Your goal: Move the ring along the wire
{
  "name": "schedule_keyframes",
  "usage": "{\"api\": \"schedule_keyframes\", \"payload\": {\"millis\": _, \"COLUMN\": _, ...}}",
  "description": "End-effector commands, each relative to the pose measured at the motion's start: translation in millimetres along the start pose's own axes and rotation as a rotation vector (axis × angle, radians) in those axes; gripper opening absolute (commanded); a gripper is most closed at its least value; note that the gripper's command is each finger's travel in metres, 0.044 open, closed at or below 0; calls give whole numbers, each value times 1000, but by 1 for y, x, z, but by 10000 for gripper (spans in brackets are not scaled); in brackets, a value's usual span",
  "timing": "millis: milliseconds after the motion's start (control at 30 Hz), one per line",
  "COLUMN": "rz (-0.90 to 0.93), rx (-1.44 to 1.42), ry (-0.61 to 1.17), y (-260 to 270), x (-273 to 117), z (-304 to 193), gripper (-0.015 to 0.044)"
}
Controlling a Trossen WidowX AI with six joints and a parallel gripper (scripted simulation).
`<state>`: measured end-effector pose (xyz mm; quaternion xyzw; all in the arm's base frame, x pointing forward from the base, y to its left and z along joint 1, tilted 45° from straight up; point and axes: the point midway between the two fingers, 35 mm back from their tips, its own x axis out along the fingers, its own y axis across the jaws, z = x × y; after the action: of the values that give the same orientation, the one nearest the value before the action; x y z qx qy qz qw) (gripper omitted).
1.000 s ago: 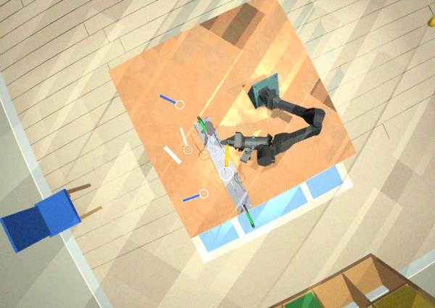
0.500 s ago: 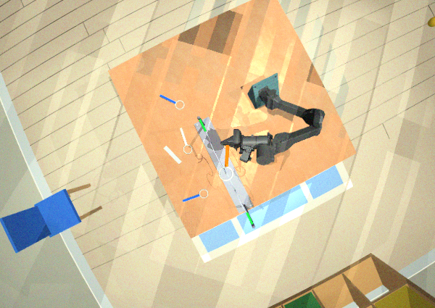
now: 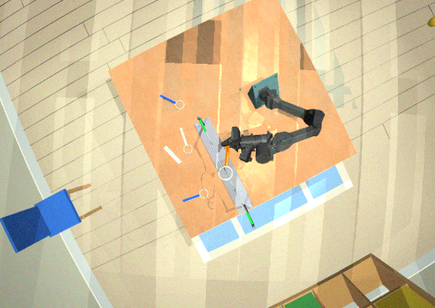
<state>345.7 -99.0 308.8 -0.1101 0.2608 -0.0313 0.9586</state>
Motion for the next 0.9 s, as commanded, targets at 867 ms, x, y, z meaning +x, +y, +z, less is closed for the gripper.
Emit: {"api": "schedule_keyframes", "payload": {"millis": 867, "rz": 183, "rx": 342, "ry": -44, "y": 13, "x": 1, "z": 2, "gripper": -150}}
